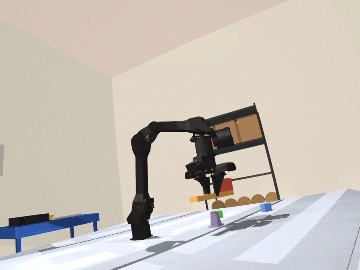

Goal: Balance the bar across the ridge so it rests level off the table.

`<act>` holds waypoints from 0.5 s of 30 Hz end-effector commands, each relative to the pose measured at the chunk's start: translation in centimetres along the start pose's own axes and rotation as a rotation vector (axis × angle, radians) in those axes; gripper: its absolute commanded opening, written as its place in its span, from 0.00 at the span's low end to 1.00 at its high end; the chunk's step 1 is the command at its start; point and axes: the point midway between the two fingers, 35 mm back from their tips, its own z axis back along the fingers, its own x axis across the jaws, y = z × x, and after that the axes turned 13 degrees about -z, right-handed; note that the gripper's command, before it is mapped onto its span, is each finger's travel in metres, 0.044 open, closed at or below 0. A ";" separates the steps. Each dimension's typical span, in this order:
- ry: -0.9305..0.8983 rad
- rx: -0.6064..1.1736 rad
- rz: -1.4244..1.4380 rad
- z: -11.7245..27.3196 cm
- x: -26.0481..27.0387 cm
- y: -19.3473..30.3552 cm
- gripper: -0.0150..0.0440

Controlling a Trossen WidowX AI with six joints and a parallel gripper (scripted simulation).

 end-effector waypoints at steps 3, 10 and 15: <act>-0.006 0.009 0.025 0.2 -1.9 0.9 0.25; -0.004 0.010 0.067 0.0 -4.5 1.8 0.25; -0.003 0.010 0.099 -0.1 -6.3 2.3 0.25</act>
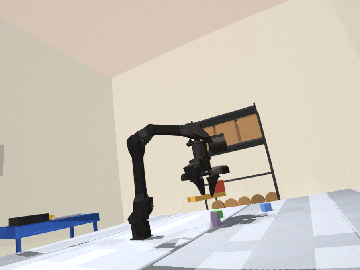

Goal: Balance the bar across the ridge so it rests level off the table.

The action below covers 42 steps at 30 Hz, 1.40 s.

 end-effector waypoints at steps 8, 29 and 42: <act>-0.005 0.009 0.020 -0.5 -1.5 0.6 0.25; -0.005 0.009 0.023 -3.8 -1.5 0.7 0.25; -0.005 0.009 0.024 -4.3 -1.5 0.7 0.25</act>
